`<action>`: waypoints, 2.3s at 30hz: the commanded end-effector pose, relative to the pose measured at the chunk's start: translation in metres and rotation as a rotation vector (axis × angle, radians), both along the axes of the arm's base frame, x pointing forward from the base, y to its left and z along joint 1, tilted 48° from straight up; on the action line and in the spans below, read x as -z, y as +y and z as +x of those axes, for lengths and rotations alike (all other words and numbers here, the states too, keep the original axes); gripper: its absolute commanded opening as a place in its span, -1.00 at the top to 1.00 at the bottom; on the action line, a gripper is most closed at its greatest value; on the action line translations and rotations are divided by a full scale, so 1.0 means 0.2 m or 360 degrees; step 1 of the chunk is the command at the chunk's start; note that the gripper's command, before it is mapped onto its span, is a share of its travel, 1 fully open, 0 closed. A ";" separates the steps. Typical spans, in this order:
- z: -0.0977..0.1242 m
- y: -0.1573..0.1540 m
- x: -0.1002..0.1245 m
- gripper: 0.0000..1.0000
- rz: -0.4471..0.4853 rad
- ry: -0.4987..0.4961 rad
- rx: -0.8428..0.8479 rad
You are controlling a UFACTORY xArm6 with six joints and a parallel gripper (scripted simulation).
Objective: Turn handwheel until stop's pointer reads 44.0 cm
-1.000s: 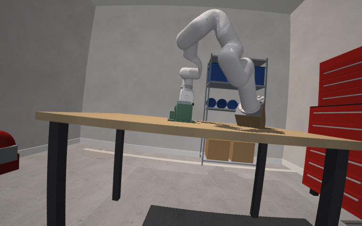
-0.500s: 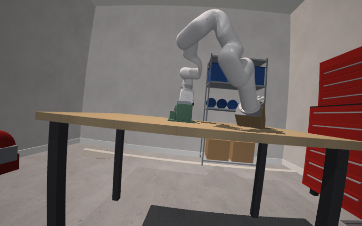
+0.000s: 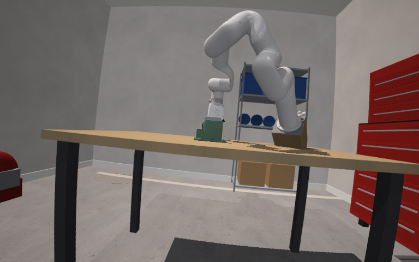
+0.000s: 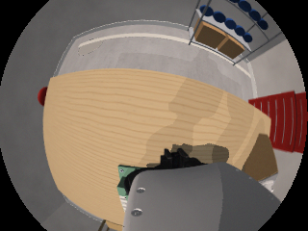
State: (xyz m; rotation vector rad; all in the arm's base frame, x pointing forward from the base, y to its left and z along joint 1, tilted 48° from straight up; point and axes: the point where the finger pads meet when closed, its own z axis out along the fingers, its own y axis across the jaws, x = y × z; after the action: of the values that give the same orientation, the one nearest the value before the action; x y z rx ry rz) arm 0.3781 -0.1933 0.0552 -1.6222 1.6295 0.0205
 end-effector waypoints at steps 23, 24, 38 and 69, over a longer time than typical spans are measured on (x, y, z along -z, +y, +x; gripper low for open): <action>0.00 -0.01 0.00 0.88 -0.0003 0.0000 0.0002; 0.00 -0.01 0.00 0.88 -0.0003 0.0000 0.0002; -0.01 -0.01 -0.01 0.88 -0.0003 0.0000 0.0002; -0.04 -0.07 -0.08 0.88 -0.0003 0.0000 0.0002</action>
State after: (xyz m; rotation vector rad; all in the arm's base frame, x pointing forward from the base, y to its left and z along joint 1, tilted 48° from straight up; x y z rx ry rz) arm 0.3703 -0.2032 0.0681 -1.6220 1.6297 0.0215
